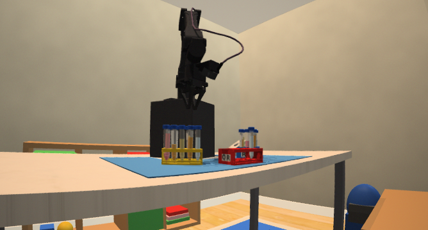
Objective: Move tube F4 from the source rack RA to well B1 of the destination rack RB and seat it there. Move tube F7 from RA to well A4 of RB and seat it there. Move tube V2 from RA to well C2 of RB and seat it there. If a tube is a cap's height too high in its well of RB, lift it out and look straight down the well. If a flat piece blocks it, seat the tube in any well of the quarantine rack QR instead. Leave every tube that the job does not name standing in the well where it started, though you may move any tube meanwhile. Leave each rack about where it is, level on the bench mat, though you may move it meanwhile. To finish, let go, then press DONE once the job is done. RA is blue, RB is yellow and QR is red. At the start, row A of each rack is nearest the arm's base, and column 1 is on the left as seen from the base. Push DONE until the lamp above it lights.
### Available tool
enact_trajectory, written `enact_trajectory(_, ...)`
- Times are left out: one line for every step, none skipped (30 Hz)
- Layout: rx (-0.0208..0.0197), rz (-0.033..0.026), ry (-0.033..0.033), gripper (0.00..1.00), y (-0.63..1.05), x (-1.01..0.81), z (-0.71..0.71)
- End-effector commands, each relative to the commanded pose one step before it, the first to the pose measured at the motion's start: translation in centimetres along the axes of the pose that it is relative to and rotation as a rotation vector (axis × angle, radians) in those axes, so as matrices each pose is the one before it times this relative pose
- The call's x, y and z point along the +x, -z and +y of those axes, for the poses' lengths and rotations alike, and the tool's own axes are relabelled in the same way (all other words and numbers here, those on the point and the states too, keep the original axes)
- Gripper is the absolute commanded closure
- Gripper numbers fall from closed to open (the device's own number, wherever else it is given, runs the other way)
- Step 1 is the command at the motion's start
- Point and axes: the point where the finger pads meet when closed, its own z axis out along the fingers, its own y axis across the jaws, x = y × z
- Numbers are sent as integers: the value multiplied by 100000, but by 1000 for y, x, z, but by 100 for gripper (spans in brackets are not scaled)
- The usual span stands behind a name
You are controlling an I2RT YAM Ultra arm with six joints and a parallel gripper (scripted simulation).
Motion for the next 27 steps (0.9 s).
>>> enact_trajectory(-1020,558,-13827,70,591,-525,3075)
enact_trajectory(621,-1109,-3348,70,-6,-374,529)
enact_trajectory(654,-988,-3350,70,-2,-324,533)
enact_trajectory(454,-95,-3338,70,0,-80,594)
enact_trajectory(188,25,-3334,70,3,-23,645)
enact_trajectory(-41,-23,-3334,70,5,-10,684)
enact_trajectory(-43,-22,-3334,70,5,13,682)
enact_trajectory(-44,-20,-3334,70,5,35,680)
enact_trajectory(-45,-18,-5,70,5,57,679)
enact_trajectory(0,0,0,70,0,0,0)
enact_trajectory(0,0,0,70,0,0,0)
enact_trajectory(-129,-2161,-57,70,387,-861,707)
enact_trajectory(-57,594,13,70,-99,320,682)
enact_trajectory(-60,236,4,70,-37,165,681)
enact_trajectory(-4,651,16,70,-199,123,684)
enact_trajectory(-54,40,0,70,-83,-112,709)
enact_trajectory(-63,-33,-2,70,-42,-227,733)
enact_trajectory(96,860,23,70,-127,88,691)
enact_trajectory(48,375,10,70,3,137,451)
enact_trajectory(-4,-14,1,70,-1,-1,-1)
enact_trajectory(46,324,9,70,-119,941,379)
enact_trajectory(-252,-998,-28,70,363,428,455)
enact_trajectory(-39,-2,-1,70,3,298,496)
enact_trajectory(-40,-2,-1,70,6,308,500)
enact_trajectory(-41,-2,-1,70,9,308,506)
enact_trajectory(-40,-2,-2,70,13,303,520)
enact_trajectory(0,0,0,70,0,0,0)
